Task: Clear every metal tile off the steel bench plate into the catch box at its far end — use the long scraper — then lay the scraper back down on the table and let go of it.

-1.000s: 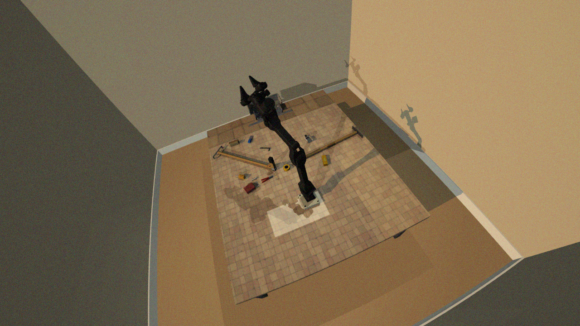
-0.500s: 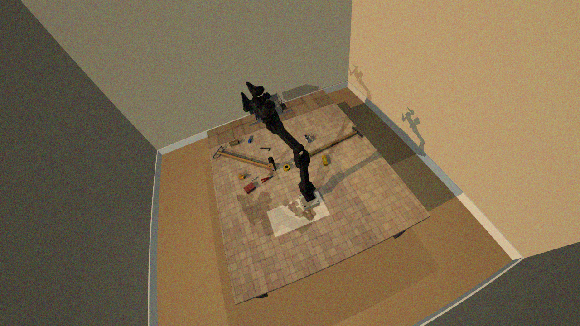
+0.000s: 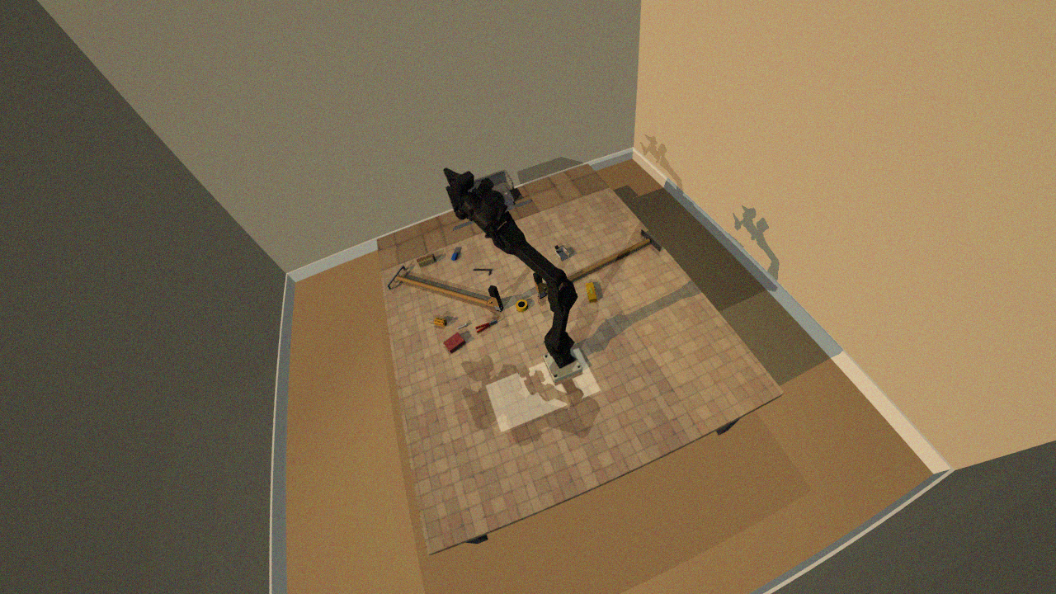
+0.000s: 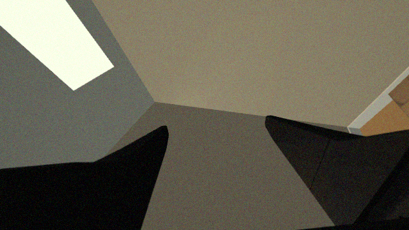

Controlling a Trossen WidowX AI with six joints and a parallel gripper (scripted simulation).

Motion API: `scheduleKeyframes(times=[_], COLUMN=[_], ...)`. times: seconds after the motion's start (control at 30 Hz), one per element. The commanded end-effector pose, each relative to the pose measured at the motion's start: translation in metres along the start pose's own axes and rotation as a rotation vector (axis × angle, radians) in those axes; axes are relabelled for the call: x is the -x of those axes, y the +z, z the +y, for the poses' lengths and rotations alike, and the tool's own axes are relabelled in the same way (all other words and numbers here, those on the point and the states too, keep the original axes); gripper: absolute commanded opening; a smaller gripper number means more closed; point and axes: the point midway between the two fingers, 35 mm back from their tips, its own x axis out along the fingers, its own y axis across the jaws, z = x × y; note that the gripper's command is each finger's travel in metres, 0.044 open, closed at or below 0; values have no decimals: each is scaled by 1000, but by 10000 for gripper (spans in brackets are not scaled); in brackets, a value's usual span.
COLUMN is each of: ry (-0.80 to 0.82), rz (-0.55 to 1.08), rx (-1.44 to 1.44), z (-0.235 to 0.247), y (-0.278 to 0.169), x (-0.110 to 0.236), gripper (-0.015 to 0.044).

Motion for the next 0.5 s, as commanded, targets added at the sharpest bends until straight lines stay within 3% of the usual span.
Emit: scheduleKeyframes(times=[0.0,0.47], ry=[-49,-191], rz=[19,134], rx=[97,429], z=[-7,-37], y=[-6,-24], x=[13,62], gripper=[440,440])
